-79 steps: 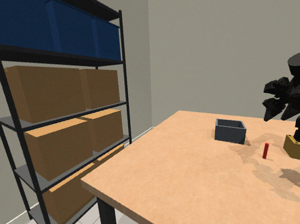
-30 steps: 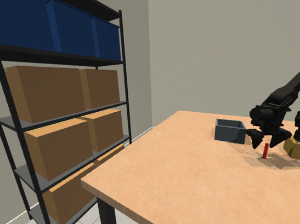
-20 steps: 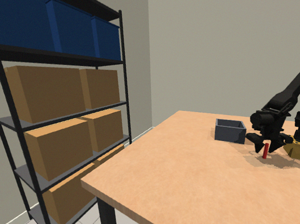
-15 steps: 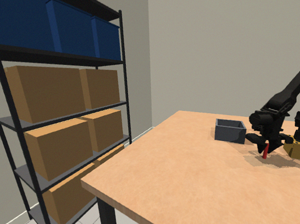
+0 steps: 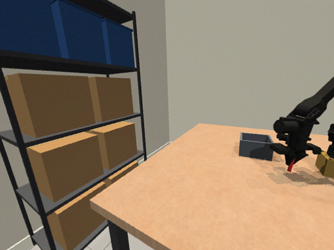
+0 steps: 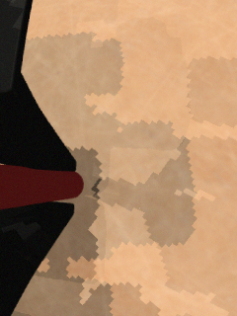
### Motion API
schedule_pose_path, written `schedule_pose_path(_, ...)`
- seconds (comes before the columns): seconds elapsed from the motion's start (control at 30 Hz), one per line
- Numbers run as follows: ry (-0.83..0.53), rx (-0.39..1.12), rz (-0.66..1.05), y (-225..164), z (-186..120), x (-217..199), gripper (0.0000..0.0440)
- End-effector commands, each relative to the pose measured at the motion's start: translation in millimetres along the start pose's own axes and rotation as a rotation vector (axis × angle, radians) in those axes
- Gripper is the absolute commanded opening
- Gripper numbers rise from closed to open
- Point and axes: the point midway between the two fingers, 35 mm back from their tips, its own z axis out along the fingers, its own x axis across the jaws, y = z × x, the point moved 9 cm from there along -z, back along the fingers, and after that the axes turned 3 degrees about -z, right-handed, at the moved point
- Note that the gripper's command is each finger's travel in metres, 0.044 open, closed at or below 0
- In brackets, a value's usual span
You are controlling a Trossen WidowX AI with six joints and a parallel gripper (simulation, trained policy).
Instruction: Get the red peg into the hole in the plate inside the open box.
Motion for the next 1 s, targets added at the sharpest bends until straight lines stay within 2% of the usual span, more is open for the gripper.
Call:
schedule_pose_path(0.0, 0.013, -0.037, -0.027, 5, -11, 3, 0.0000)
schedule_pose_path(0.63, 0.058, -0.192, -0.061, 56, -79, 28, 0.0000)
schedule_pose_path(0.97, 0.047, -0.221, 0.002, 98, -90, 27, 0.0000)
